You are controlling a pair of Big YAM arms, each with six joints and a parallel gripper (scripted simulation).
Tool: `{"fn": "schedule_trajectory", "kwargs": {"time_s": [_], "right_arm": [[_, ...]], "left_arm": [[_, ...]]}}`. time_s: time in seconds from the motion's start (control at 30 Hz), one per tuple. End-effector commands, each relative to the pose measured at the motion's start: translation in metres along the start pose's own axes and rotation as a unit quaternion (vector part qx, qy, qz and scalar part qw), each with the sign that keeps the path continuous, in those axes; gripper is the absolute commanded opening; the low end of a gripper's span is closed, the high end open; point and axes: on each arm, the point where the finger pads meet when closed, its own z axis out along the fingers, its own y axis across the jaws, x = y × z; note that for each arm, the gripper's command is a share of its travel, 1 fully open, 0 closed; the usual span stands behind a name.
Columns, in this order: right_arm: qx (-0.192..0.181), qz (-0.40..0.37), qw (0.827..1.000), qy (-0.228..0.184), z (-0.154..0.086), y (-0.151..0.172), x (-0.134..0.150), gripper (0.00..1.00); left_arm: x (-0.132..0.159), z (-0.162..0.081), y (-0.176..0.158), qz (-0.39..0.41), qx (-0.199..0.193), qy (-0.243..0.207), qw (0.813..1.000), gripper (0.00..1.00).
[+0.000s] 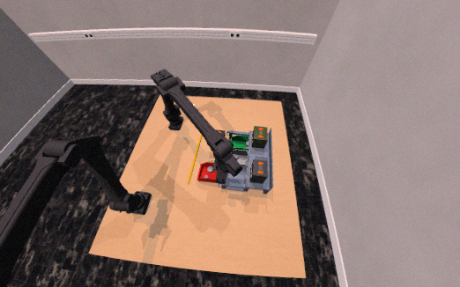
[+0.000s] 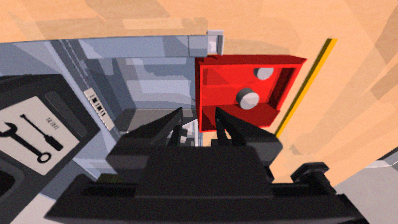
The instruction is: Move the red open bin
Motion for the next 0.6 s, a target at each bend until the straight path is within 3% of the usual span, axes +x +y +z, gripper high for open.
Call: {"fn": "schedule_trajectory", "kwargs": {"time_s": [0.0,0.57], "right_arm": [[0.003,0.008,1.0,-0.008,-0.0079,-0.0057,-0.0127,1.0],[0.003,0.008,1.0,-0.008,-0.0079,-0.0057,-0.0127,1.0]], "left_arm": [[-0.0012,0.0034,0.0003,0.002,-0.001,-0.002,1.0,0.43],[0.0005,0.0082,0.0004,0.001,0.002,0.001,1.0,0.43]]}}
